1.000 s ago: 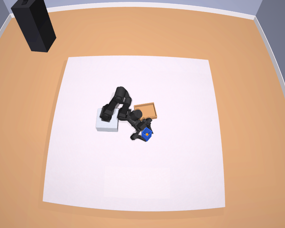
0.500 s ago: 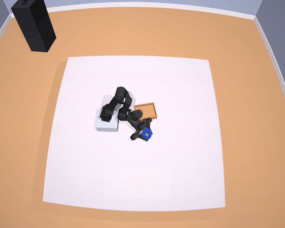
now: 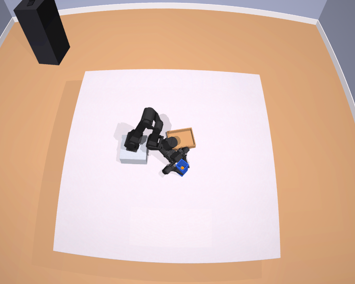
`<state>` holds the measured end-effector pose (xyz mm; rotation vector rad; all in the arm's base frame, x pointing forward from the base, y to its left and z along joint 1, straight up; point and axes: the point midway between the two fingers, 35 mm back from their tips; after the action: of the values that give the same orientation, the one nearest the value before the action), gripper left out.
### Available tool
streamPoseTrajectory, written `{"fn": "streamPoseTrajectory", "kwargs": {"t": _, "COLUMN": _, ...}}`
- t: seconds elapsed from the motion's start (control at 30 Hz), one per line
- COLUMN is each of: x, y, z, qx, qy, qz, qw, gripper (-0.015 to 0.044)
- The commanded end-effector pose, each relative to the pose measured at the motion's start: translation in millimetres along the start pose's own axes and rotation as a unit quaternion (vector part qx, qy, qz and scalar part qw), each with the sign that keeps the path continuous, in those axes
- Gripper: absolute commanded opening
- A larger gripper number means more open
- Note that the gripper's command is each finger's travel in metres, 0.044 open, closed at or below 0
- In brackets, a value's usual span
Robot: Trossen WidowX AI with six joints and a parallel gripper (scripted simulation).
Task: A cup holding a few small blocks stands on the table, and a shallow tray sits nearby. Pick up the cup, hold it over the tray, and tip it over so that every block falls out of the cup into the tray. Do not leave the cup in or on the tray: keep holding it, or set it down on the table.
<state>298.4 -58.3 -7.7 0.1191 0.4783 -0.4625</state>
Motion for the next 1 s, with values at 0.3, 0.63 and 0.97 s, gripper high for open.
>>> {"fn": "streamPoseTrajectory", "kwargs": {"t": 0.3, "x": -8.5, "y": 0.4, "z": 17.7, "qx": 0.000, "qy": -0.004, "qz": 0.004, "qw": 1.000, "gripper": 0.0000}}
{"fn": "streamPoseTrajectory", "kwargs": {"t": 0.63, "x": -15.6, "y": 0.1, "z": 30.7, "qx": 0.000, "qy": -0.005, "qz": 0.004, "qw": 1.000, "gripper": 0.0000}}
{"fn": "streamPoseTrajectory", "kwargs": {"t": 0.97, "x": -22.9, "y": 1.2, "z": 45.3, "qx": 0.000, "qy": -0.005, "qz": 0.004, "qw": 1.000, "gripper": 0.0000}}
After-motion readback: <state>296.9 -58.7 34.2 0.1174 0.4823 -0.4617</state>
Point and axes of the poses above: the point midway between the two fingers, 35 mm back from their tips, its own x axis out along the fingers, its own y axis across the jaws, z = x × y
